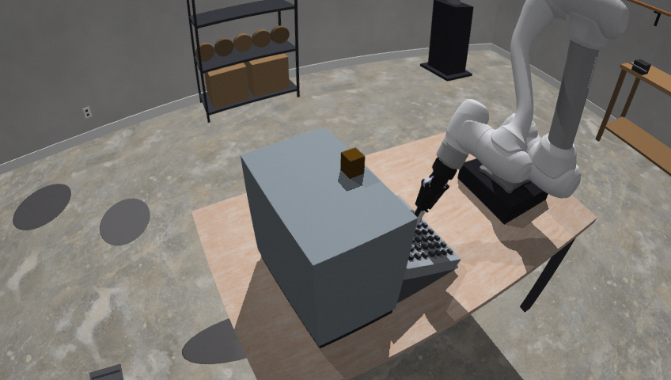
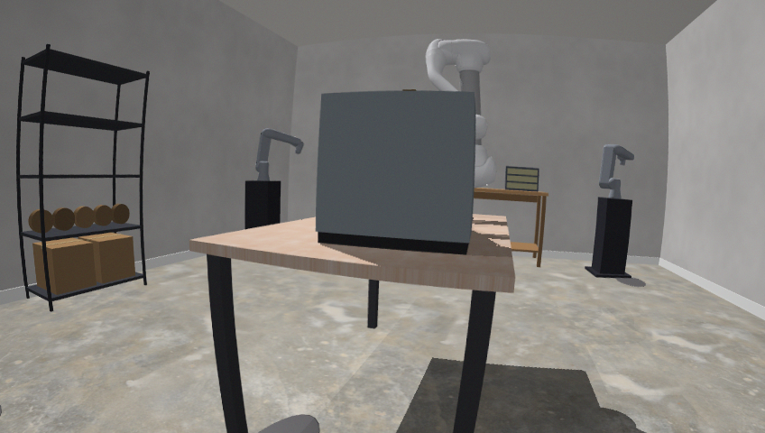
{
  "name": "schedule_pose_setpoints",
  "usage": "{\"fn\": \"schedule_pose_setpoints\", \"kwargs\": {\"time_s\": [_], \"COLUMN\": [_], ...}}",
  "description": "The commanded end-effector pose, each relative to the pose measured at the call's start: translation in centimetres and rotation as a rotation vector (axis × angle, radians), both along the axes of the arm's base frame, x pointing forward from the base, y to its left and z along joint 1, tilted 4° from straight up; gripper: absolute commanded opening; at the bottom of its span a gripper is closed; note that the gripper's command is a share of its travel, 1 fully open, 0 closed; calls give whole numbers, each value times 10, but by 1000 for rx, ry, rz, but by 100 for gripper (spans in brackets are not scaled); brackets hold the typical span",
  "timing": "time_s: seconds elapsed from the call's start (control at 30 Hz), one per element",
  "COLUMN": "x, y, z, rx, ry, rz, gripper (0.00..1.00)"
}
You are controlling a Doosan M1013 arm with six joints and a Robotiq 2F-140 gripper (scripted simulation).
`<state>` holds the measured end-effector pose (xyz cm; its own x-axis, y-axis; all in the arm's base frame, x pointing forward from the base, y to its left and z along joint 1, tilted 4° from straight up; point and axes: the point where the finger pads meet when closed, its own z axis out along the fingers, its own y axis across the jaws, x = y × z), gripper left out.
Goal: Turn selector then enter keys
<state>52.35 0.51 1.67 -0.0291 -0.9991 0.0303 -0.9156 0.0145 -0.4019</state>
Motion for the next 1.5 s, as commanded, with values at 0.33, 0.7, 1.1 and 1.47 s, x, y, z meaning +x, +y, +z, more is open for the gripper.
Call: {"fn": "schedule_pose_setpoints", "kwargs": {"time_s": [0.33, 0.7, 1.1, 1.47], "x": [0, -3, -11, -15], "y": [0, 0, 1, 1], "z": [0, 7, 26, 33], "rx": [0, 0, 0, 0], "ry": [0, 0, 0, 0], "rz": [0, 0, 0, 0], "gripper": [0, 0, 0, 0]}}
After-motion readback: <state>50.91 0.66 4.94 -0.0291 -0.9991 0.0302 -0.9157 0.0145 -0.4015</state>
